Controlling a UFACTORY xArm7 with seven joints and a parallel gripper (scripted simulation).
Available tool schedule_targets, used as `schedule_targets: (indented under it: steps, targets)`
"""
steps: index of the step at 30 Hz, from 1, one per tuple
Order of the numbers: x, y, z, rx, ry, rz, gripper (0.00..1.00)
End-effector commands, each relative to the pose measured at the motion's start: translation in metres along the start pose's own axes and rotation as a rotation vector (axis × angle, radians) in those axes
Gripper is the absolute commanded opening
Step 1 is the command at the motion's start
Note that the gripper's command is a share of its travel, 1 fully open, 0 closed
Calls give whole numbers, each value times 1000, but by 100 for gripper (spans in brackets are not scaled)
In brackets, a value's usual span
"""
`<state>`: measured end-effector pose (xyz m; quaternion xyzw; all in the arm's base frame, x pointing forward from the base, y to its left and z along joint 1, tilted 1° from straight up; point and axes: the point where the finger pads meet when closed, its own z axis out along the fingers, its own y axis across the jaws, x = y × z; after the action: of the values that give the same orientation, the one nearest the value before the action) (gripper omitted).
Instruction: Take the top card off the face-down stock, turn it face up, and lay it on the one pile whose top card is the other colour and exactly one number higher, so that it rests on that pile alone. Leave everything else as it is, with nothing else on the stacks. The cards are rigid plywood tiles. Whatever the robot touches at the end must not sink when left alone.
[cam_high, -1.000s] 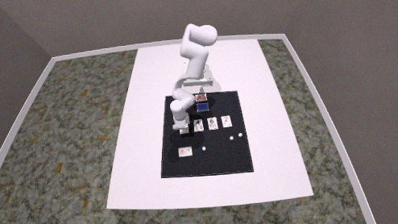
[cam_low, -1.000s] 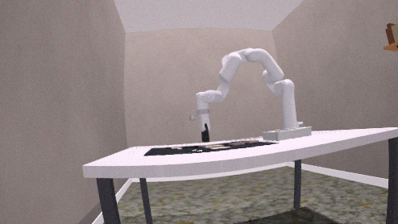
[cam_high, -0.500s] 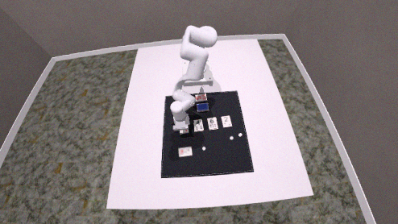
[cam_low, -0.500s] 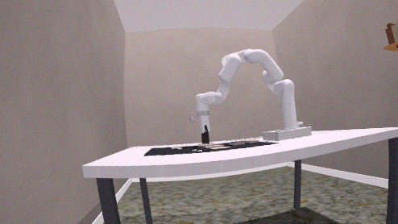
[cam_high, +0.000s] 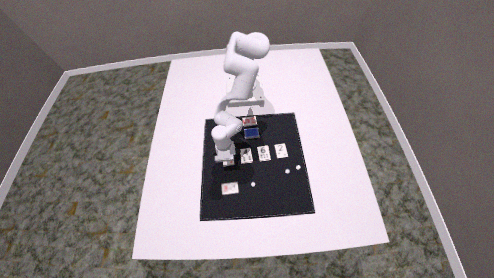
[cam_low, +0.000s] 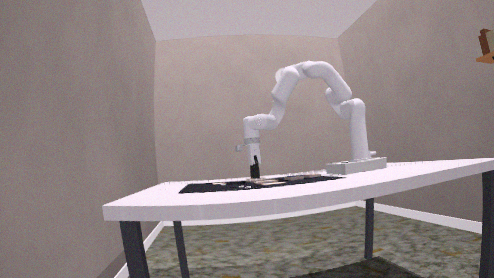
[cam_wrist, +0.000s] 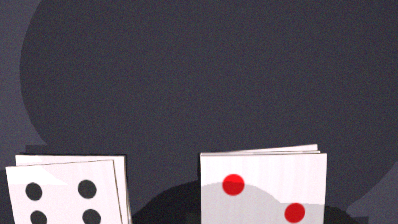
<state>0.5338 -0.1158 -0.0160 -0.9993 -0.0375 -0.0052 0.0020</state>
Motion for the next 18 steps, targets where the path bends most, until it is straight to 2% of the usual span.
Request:
schedule_targets:
  steps: [1, 18]
  targets:
    - [2, 1, -1, -1, 5, 0, 74]
    - [2, 1, 3, -1, 5, 0, 74]
